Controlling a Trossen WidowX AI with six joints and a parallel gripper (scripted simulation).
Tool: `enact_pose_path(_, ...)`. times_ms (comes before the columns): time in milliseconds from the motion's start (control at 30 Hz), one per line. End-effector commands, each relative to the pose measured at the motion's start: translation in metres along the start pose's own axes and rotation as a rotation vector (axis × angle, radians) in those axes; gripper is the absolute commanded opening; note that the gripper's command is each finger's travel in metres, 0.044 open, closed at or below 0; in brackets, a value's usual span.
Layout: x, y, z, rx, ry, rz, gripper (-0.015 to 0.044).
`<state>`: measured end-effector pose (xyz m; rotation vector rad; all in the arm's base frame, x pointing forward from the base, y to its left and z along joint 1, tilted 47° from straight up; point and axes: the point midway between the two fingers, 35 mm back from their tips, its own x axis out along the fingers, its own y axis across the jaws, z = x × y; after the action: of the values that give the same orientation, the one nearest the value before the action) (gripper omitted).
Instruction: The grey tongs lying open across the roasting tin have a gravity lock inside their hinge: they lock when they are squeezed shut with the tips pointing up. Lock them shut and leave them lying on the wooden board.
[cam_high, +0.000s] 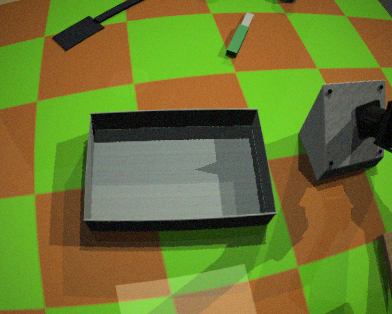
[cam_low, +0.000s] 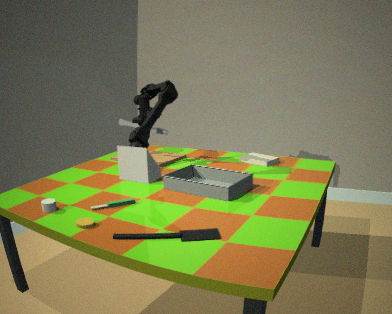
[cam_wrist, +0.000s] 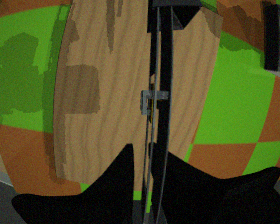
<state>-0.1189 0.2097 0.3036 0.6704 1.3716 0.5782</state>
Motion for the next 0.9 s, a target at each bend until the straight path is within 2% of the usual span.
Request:
enact_pose_path(0, 0.006, -0.001, -0.002, -0.004, 0.006, -0.005, -0.015)
enact_pose_path(867, 0.048, 0.0, -0.003, -0.003, 0.007, -0.004, -0.015)
